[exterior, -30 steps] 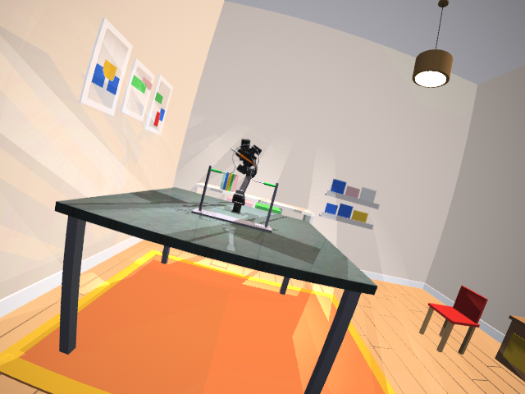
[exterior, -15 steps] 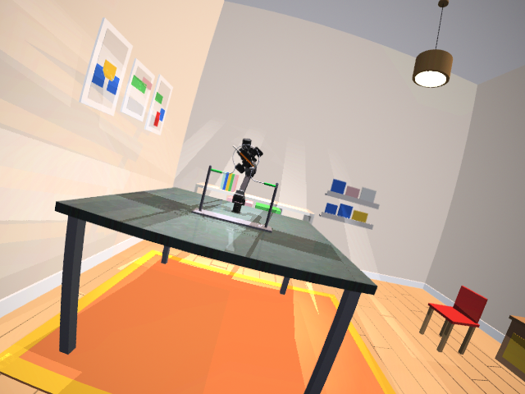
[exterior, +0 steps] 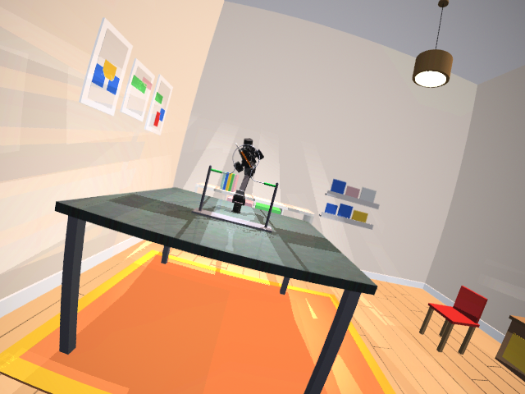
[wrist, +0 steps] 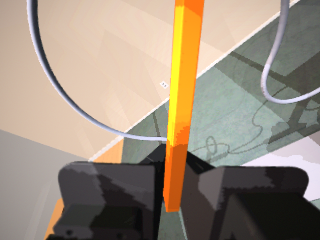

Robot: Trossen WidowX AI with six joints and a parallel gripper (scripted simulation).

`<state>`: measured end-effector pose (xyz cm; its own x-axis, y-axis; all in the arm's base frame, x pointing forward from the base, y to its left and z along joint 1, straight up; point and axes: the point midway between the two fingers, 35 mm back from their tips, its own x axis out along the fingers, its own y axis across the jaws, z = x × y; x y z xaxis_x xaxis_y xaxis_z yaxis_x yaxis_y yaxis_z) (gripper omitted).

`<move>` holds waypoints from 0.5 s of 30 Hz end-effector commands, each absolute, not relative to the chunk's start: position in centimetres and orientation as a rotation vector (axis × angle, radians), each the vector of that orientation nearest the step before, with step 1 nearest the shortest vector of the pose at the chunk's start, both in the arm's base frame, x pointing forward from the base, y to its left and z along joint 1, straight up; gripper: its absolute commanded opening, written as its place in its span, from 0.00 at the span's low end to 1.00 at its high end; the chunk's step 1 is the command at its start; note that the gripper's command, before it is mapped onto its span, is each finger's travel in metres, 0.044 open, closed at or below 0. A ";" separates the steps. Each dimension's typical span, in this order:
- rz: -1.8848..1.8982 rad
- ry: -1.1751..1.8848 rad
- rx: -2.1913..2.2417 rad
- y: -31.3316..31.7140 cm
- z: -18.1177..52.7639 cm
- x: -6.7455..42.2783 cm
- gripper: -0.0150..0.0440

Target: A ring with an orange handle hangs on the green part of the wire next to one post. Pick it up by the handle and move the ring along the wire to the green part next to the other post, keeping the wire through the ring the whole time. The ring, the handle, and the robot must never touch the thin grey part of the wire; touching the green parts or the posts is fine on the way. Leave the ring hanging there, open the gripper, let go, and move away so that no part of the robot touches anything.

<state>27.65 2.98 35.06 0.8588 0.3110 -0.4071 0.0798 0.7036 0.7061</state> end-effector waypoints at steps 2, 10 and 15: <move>0.118 0.530 0.718 2.8 35.2 27.8 0.00; 0.089 0.527 0.615 2.5 34.9 27.8 0.00; 0.070 0.524 0.550 2.3 34.7 27.8 0.00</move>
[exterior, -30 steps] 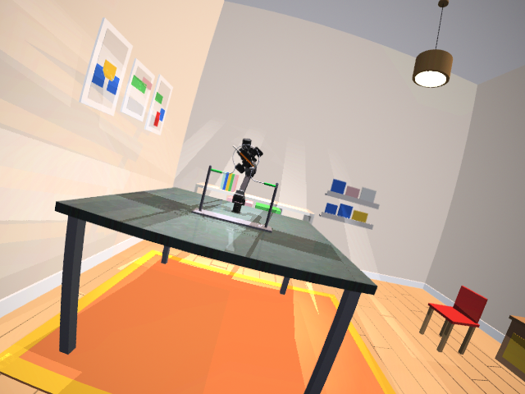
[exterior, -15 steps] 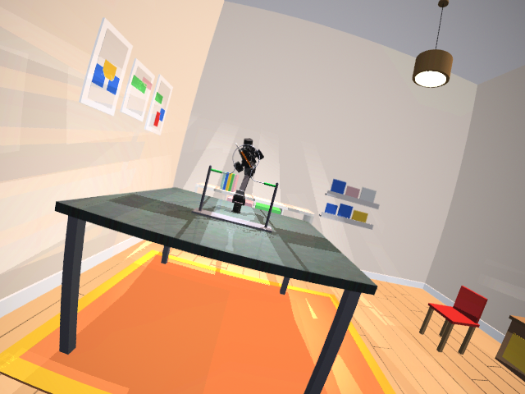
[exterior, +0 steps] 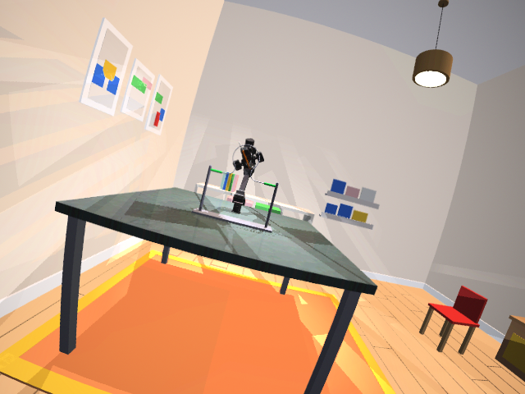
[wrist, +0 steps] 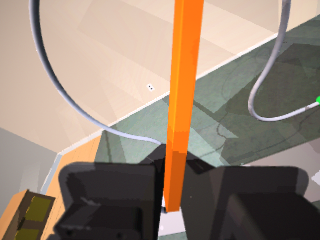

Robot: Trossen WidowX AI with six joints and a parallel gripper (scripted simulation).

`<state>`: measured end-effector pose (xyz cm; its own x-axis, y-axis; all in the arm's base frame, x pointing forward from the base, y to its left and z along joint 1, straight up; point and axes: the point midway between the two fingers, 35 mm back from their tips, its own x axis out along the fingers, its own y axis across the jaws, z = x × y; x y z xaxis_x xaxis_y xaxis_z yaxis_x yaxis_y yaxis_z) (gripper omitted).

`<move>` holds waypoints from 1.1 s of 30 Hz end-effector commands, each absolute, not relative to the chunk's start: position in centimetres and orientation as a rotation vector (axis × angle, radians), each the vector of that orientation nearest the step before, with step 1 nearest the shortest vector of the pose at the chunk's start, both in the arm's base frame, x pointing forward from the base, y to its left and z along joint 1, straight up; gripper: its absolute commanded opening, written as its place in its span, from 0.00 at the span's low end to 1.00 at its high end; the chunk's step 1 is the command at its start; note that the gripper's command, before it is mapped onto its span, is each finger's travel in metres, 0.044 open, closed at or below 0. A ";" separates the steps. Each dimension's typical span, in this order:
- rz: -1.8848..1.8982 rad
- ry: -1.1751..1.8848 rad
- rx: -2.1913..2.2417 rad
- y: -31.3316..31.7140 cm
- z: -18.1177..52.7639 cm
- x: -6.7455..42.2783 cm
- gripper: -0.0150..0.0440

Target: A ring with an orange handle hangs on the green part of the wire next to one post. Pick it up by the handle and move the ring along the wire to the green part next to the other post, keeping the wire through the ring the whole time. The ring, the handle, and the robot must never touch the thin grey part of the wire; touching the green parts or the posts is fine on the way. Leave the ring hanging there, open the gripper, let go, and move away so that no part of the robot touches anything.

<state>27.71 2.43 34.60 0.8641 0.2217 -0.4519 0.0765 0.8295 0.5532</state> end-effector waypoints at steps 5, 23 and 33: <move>0.052 0.521 0.485 2.1 34.6 27.8 0.00; -0.012 0.507 0.252 1.3 34.2 27.8 0.00; -0.047 0.497 0.123 0.8 34.1 27.9 0.00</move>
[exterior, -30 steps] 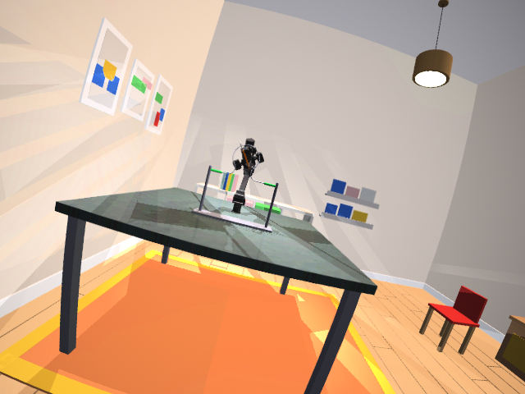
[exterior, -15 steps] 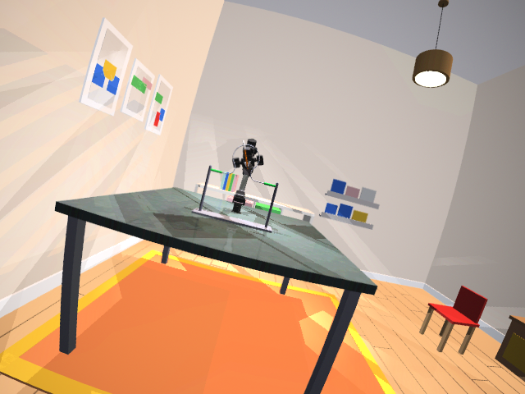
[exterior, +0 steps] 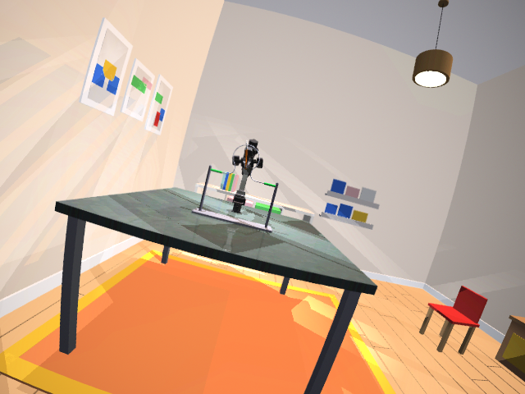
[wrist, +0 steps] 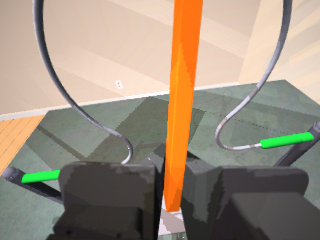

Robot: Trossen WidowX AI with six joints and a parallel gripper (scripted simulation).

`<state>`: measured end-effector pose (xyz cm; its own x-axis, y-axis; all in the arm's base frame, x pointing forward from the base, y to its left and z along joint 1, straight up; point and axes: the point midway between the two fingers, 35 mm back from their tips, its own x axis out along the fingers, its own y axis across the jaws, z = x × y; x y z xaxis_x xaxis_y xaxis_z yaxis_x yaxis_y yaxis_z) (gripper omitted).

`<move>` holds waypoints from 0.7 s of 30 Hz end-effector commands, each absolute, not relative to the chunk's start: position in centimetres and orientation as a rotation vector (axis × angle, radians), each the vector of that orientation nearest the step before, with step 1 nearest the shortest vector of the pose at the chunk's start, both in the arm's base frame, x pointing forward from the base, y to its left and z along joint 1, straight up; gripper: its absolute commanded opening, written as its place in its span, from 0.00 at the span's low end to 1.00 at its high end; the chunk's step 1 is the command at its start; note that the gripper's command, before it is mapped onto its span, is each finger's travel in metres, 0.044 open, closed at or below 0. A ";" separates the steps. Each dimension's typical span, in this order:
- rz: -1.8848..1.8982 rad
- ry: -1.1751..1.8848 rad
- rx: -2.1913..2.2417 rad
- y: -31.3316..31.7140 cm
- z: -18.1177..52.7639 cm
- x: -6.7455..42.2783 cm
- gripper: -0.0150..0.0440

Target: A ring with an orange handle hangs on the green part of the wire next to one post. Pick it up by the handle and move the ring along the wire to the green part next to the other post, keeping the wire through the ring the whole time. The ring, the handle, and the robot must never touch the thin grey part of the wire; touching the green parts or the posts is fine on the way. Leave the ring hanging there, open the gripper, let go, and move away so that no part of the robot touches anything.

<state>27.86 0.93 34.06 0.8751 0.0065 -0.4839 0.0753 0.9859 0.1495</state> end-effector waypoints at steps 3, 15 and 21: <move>-0.057 0.494 0.084 0.6 34.1 27.9 0.00; -0.099 0.480 -0.072 0.0 34.0 27.9 0.00; -0.119 0.472 -0.150 -0.3 34.0 27.9 0.00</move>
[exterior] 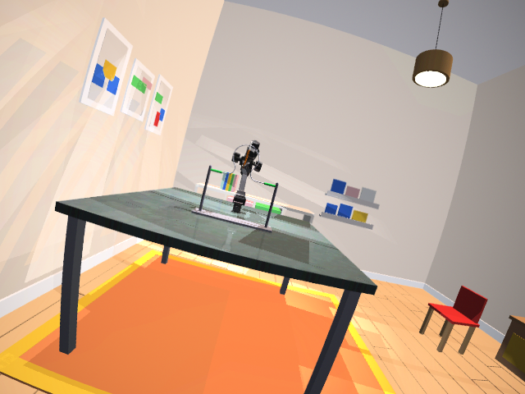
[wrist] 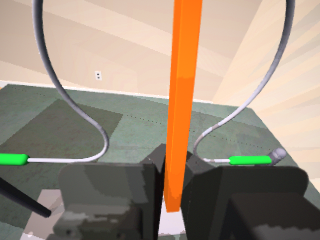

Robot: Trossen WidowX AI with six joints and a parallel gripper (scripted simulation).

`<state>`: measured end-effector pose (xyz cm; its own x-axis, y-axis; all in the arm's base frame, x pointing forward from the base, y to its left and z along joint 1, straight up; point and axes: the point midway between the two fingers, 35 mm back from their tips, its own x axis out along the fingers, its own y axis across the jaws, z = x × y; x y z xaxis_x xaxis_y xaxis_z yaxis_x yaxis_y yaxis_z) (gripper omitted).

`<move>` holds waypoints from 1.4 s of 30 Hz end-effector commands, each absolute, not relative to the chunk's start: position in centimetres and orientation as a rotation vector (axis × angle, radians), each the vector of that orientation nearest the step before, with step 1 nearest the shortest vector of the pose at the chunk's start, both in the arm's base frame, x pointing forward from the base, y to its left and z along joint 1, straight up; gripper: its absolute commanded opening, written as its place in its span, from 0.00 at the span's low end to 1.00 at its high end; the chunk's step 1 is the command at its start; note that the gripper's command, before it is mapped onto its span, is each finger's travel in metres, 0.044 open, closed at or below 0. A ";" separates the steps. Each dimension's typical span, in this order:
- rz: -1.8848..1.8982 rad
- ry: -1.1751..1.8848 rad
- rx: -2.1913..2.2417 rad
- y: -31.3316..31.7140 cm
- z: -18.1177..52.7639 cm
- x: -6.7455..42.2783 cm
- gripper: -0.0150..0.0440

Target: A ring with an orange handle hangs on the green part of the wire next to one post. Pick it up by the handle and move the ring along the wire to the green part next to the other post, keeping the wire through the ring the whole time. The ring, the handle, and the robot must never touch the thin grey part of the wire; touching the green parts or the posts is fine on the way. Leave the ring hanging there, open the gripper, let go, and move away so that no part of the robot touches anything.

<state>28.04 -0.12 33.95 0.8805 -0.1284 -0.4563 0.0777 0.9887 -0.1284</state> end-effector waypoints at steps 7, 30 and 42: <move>-0.143 0.462 -0.241 -0.6 34.1 27.9 0.00; -0.218 0.425 -0.540 -1.7 34.5 27.9 0.00; -0.257 0.403 -0.696 -2.2 34.8 27.9 0.00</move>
<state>28.22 -2.06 34.54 0.8896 -0.3460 -0.2980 0.0860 0.7679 -0.6347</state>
